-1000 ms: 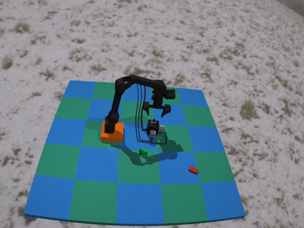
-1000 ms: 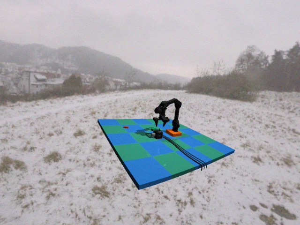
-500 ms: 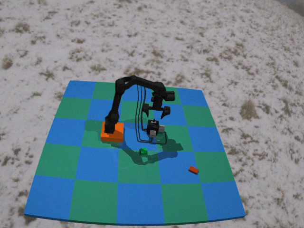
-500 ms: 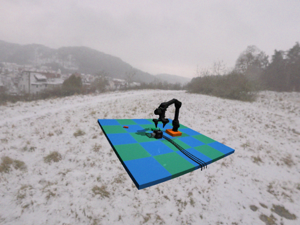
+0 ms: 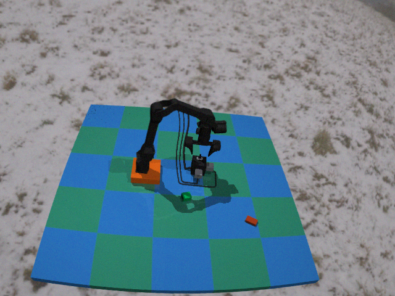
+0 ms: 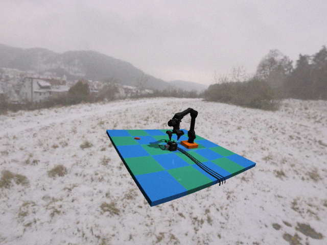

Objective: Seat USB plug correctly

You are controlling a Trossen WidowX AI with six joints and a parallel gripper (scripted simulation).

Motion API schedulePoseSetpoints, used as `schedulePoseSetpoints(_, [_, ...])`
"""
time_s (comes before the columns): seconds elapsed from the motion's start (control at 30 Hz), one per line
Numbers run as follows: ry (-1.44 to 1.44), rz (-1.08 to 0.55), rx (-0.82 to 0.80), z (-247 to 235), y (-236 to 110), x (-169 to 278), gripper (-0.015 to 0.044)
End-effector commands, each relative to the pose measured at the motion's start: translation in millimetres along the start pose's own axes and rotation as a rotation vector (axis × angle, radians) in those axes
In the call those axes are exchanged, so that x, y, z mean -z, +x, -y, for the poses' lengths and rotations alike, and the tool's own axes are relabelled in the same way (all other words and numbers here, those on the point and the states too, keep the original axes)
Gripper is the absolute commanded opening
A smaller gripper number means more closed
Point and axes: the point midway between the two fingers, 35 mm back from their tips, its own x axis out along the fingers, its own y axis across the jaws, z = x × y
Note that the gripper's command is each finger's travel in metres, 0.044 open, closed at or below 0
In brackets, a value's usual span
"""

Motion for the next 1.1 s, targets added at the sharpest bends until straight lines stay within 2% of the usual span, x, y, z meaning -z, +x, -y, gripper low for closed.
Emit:
schedulePoseSetpoints(0.0, [0.000, 0.000, 0.001, 0.3, -0.6, -0.1, 0.0361])
schedulePoseSetpoints(0.43, [0.000, 0.000, 0.001, 0.3, -0.6, -0.1, 0.0020])
schedulePoseSetpoints(0.53, [0.000, 0.000, 0.001, 0.3, -0.6, -0.1, 0.0000])
schedulePoseSetpoints(1.07, [0.000, 0.000, 0.001, 0.2, -0.3, -0.1, 0.0000])
